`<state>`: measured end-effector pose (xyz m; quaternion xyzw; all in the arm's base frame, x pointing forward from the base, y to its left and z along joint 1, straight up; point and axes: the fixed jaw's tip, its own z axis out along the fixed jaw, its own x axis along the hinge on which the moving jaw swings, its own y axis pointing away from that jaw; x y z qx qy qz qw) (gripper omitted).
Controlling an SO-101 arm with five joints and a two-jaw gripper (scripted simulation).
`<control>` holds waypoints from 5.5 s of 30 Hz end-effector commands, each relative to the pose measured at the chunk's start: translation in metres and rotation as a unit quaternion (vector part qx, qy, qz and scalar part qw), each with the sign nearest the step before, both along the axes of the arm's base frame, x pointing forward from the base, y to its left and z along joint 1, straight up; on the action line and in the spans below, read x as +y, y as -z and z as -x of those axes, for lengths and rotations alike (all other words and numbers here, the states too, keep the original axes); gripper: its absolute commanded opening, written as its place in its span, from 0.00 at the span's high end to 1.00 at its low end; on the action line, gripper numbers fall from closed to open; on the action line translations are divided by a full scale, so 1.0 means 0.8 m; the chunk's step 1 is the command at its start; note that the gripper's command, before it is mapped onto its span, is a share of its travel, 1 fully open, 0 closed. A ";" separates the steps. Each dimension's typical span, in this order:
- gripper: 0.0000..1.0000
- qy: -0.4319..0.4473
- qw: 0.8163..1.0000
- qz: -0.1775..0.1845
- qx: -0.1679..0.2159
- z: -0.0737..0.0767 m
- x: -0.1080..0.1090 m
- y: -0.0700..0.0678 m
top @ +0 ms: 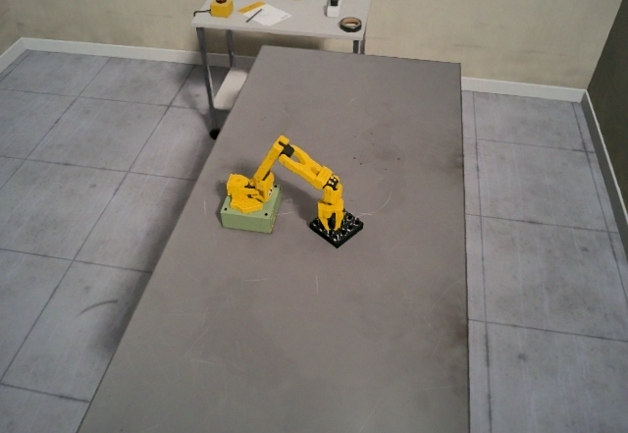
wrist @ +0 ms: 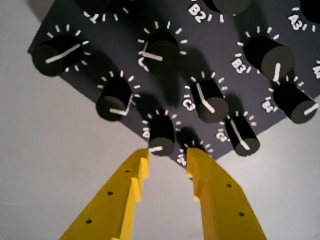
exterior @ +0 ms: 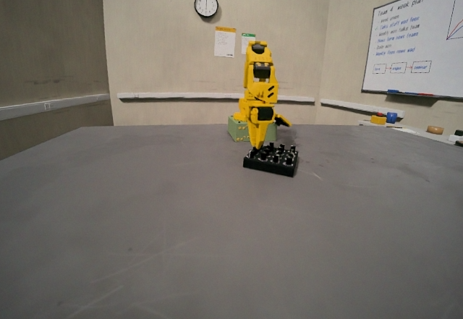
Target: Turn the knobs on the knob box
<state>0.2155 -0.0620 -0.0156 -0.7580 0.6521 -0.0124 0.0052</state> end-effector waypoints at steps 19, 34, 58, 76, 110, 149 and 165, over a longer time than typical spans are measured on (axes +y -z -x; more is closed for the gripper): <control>0.90 0.001 1.000 -0.004 0.011 0.008 0.000 0.023; 0.90 0.001 1.000 -0.004 0.011 0.011 0.001 0.035; 0.90 0.001 1.000 -0.003 0.010 0.018 0.003 0.058; 0.90 0.001 1.000 -0.004 0.011 0.016 0.004 0.060; 0.99 0.001 1.000 -0.004 0.011 0.016 0.004 0.061; 0.99 0.268 0.963 -0.007 0.010 0.016 0.008 0.061; 0.99 0.384 0.923 -0.009 0.009 0.015 0.009 0.061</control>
